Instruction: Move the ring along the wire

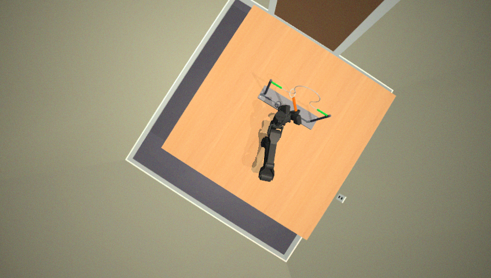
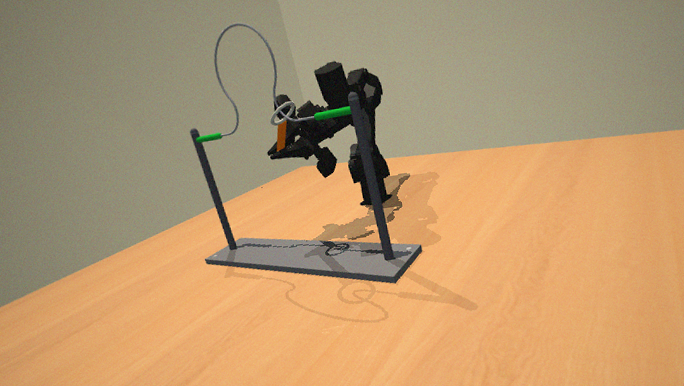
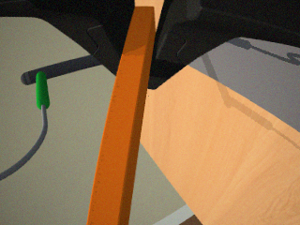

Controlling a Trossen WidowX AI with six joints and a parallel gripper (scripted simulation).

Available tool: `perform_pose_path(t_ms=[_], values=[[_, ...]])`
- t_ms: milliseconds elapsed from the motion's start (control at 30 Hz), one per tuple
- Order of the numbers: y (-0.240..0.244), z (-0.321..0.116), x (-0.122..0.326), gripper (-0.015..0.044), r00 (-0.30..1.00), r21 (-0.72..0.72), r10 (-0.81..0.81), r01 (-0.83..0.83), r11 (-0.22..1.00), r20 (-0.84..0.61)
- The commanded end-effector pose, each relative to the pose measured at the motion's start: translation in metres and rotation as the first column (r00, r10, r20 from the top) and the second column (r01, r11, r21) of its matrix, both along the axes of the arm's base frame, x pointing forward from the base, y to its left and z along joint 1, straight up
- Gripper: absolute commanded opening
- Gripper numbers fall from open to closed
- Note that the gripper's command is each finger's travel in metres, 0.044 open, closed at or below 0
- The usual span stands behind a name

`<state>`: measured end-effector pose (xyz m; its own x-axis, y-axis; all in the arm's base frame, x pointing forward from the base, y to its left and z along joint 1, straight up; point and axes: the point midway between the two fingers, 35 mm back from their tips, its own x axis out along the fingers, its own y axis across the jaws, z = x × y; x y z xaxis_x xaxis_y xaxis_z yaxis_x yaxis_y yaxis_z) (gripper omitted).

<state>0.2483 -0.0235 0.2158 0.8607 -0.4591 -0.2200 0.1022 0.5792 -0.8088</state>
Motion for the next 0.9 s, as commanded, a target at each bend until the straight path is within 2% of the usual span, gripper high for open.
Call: perform_pose_path(t_ms=[0,500,867], values=[[0.011,-0.018,0.005,-0.0150,0.999,0.130,0.037,-0.041,0.991,0.031],[0.037,-0.039,0.007,-0.0150,0.998,0.347,0.046,-0.061,0.936,0.051],[0.074,-0.055,0.007,-0.0150,0.998,0.568,0.037,-0.062,0.820,0.056]])
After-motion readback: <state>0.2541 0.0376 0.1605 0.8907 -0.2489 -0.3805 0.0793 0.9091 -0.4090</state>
